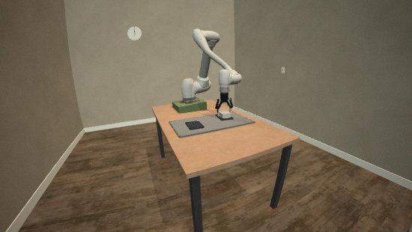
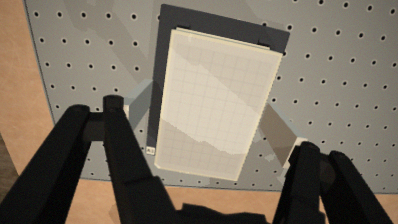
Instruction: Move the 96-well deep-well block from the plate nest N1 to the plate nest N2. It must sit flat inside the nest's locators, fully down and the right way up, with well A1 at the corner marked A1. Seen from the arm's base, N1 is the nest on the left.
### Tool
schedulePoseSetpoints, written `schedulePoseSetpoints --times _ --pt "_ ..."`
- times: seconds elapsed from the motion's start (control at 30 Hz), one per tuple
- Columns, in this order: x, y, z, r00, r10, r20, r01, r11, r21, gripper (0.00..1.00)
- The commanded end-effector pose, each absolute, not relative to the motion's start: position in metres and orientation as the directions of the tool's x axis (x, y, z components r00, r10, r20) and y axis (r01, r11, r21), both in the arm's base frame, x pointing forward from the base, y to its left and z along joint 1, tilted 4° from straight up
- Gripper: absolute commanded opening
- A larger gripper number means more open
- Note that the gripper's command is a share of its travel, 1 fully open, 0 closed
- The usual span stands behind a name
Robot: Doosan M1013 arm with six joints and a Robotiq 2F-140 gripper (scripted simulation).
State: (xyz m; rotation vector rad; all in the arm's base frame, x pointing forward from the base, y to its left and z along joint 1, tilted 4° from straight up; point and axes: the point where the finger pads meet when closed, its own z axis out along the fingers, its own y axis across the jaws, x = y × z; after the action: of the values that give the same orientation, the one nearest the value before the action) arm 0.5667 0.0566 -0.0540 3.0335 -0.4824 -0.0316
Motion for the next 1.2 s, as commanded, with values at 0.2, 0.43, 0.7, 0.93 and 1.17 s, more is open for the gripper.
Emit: schedulePoseSetpoints --times 0.2,0.43,0.7,0.93,1.17 --pt "0.5667 0.0566 -0.0539 0.951 -0.310 -0.009 -0.309 -0.948 0.072 0.00" --pt "0.5667 0.0566 -0.0539 0.951 -0.310 -0.009 -0.309 -0.948 0.072 0.00" --pt "0.5667 0.0566 -0.0539 0.951 -0.310 -0.009 -0.309 -0.948 0.072 0.00" --pt "0.5667 0.0566 -0.0539 0.951 -0.310 -0.009 -0.309 -0.948 0.072 0.00" --pt "0.5669 0.0570 -0.0472 0.951 -0.310 -0.009 -0.309 -0.948 0.072 0.00"
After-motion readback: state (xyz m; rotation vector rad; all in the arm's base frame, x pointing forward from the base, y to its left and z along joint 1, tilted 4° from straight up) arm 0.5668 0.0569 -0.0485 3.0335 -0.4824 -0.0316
